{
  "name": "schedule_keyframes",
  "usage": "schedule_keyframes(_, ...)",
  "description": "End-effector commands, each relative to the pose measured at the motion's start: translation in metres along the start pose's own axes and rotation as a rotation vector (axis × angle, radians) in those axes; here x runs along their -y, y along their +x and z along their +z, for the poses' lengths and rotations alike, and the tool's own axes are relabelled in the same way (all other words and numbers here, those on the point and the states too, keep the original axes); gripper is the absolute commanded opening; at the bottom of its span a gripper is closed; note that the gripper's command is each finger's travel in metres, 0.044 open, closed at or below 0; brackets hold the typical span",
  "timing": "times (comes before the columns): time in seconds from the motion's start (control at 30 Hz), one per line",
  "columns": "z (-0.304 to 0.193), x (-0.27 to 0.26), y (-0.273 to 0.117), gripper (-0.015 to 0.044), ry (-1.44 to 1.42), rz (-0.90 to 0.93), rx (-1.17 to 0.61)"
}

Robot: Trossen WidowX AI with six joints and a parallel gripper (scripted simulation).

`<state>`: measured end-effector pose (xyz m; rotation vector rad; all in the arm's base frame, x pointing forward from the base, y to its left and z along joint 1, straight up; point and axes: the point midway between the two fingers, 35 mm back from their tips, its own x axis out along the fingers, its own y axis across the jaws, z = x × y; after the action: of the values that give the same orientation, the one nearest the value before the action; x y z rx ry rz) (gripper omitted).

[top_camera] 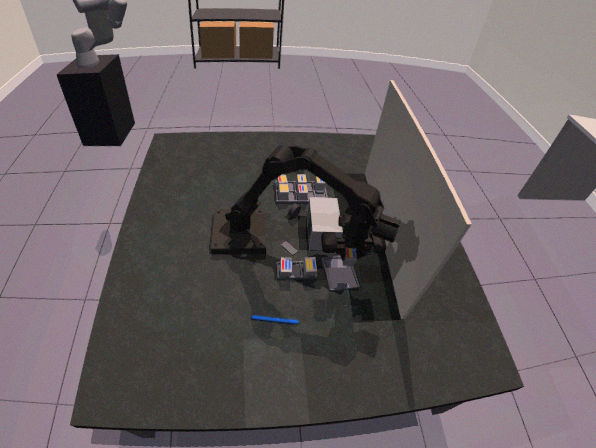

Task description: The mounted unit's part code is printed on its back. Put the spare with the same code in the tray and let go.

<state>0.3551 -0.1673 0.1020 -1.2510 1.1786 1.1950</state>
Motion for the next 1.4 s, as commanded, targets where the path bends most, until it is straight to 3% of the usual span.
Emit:
schedule_keyframes(0.0,0.0,-0.001,0.005,0.0,-0.003,0.005,0.001)
schedule_keyframes(1.37,0.002,-0.004,0.034,0.0,-0.003,0.005,0.001)
